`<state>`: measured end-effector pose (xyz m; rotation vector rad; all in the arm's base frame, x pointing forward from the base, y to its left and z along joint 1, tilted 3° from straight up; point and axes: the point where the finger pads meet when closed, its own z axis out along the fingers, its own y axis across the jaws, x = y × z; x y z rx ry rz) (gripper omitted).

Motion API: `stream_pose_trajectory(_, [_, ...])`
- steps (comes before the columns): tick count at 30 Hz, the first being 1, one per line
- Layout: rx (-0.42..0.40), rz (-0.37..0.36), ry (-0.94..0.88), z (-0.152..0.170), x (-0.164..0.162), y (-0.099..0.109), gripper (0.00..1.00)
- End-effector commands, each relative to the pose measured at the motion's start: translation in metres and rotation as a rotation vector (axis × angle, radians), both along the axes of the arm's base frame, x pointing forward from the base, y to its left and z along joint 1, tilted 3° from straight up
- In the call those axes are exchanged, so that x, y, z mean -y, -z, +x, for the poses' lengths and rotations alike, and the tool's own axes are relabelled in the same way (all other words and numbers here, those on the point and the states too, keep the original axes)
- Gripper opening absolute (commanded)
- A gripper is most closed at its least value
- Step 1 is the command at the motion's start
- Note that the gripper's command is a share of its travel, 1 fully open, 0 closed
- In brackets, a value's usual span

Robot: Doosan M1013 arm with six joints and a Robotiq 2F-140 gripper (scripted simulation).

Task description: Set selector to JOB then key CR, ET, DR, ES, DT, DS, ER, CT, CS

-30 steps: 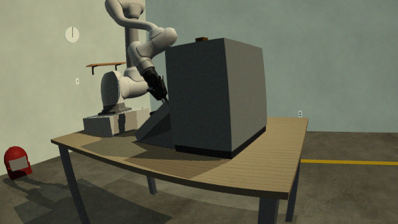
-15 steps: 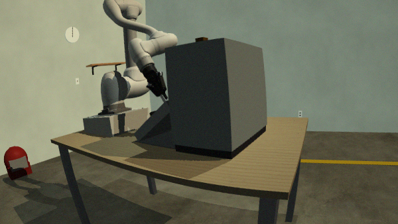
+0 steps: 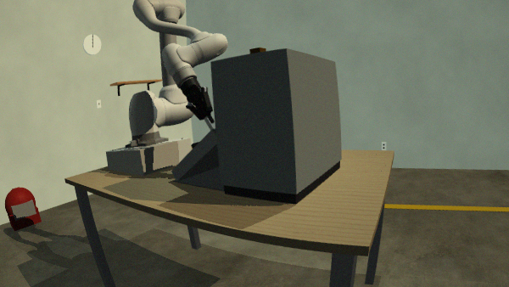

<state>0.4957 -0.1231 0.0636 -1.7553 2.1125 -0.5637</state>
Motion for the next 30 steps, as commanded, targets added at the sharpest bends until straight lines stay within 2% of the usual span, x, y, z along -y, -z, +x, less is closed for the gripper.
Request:
stream_pose_trajectory(1, [0.000, 0.000, 0.002, 0.000, 0.001, 0.001, 0.00])
stream_pose_trajectory(17, [0.000, 0.000, 0.002, 0.010, 0.003, 0.017, 0.00])
stream_pose_trajectory(30, [0.000, 0.000, 0.002, 0.011, 0.003, 0.019, 0.00])
